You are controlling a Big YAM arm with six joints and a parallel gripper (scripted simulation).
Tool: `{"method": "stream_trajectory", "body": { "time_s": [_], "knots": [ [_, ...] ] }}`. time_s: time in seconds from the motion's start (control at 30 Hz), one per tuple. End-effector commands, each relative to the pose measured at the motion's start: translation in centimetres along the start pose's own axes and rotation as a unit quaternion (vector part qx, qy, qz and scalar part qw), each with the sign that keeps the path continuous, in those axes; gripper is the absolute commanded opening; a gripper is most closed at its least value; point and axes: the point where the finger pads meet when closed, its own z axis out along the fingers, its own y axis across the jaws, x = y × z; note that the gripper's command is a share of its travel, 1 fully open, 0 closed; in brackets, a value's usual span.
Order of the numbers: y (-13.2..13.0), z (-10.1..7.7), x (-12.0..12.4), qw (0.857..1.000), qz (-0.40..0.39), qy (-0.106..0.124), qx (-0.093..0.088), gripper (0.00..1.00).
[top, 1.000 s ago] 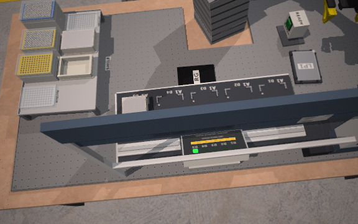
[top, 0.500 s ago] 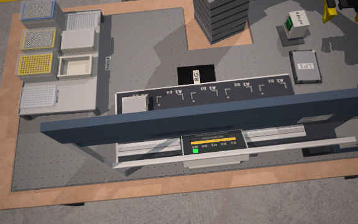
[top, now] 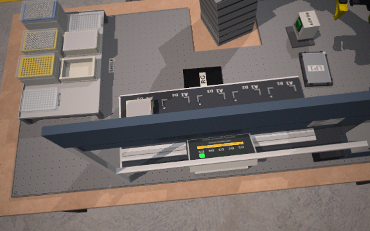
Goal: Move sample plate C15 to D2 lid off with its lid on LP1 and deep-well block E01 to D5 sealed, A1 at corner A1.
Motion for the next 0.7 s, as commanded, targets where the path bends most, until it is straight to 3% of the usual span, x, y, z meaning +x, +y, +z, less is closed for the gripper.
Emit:
{"method": "stream_trajectory", "body": {
  "time_s": [0.0,0.37,0.63,0.67],
  "knots": [
    [1.7,-2.5,-0.7,0.998,0.045,-0.014,-0.032,1.00],
    [1.7,-2.5,-0.7,0.987,0.155,-0.011,-0.032,1.00],
    [1.7,-2.5,-0.7,0.981,0.191,-0.010,-0.033,1.00],
    [0.3,-1.7,0.7,0.981,0.195,-0.005,-0.013,1.00]
  ]
}}
